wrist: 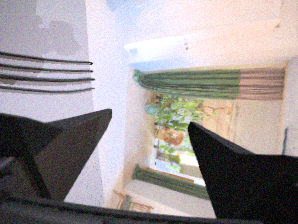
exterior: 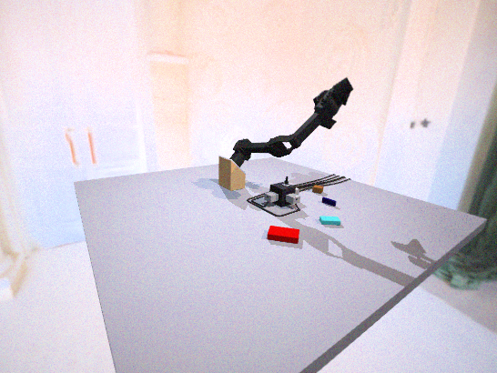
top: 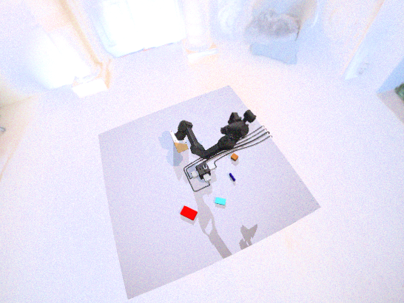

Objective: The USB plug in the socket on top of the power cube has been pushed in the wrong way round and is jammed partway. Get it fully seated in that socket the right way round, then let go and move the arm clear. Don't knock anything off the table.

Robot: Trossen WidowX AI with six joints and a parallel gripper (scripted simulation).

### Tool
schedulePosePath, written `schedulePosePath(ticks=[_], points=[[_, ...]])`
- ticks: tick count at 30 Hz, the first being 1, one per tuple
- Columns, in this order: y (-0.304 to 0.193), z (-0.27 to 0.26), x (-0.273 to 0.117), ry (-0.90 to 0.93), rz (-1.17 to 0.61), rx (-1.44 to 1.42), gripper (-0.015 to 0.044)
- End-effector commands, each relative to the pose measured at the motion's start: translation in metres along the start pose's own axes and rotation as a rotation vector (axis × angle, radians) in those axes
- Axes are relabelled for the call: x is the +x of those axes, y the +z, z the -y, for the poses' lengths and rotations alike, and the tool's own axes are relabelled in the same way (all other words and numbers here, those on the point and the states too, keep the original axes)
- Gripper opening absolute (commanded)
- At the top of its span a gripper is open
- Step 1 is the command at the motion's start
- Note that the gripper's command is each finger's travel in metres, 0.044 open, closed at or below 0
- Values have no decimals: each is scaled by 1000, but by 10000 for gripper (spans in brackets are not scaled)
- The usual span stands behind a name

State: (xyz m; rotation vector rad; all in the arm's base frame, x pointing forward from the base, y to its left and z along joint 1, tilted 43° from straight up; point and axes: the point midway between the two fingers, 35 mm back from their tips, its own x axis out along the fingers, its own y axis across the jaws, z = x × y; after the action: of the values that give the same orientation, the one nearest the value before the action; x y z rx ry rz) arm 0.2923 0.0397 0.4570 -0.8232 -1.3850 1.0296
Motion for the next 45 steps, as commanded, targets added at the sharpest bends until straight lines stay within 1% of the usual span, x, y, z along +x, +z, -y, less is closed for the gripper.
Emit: schedulePosePath(ticks=[1, 2, 7, 11, 17, 20, 23, 28, 32, 35, 40, 45], points=[[2, 1, -1, 1, -3, 0, 426], [7, 5, -3, 4, -14, 1, 440], [78, 43, -18, 30, -82, -182, 440], [137, 57, -12, 89, -127, -351, 440], [204, 48, 23, 246, -194, -551, 440], [224, 32, 47, 349, -229, -620, 440], [233, 9, 72, 465, -269, -653, 440], [223, -36, 110, 678, -347, -659, 440], [197, -76, 129, 853, -413, -617, 440], [169, -106, 135, 979, -462, -555, 440], [115, -146, 126, 1129, -586, -385, 440], [58, -181, 88, 1261, -737, -173, 440]])
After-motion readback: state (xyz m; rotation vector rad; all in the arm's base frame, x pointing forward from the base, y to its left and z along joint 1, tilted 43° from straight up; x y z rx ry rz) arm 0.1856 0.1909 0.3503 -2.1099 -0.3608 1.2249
